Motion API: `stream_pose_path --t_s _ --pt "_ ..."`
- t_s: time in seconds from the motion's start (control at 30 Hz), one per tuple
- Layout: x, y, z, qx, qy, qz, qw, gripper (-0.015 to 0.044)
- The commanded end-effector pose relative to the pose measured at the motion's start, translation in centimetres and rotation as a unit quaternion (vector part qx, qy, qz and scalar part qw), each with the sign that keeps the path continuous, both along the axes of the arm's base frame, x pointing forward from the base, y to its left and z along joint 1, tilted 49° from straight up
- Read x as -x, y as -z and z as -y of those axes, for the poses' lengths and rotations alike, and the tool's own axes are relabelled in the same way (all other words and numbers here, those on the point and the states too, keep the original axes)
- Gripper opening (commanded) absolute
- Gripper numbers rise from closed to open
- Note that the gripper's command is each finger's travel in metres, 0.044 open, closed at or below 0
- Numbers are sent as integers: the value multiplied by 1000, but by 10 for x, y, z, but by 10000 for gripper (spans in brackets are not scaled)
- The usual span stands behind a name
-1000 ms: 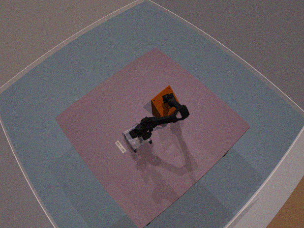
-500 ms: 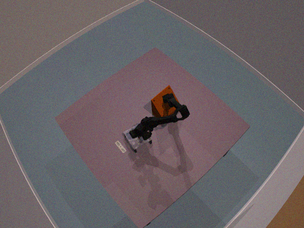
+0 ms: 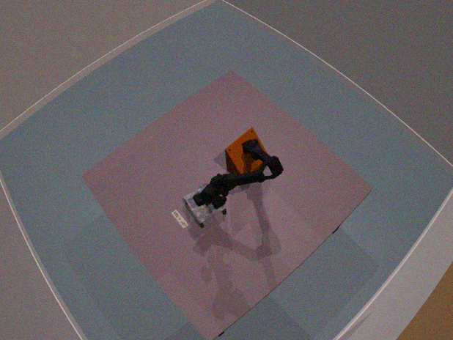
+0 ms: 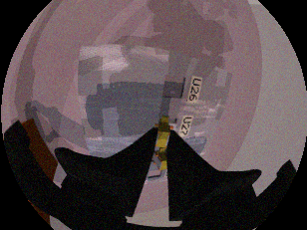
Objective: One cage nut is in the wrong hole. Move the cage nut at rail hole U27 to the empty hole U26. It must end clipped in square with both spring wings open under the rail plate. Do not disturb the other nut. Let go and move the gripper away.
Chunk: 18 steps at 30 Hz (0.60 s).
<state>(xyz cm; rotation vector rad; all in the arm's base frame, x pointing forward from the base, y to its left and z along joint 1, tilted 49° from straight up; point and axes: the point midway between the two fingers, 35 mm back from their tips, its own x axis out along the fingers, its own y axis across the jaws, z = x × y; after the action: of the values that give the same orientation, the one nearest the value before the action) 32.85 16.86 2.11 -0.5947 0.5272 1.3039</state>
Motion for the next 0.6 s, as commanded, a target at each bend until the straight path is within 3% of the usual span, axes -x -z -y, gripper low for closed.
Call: stream_pose_path --t_s 0.0,0.57 --pt "-1 -1 0 1 4 4 1000 26" --pt "0 -2 0 1 13 12 1000 26"
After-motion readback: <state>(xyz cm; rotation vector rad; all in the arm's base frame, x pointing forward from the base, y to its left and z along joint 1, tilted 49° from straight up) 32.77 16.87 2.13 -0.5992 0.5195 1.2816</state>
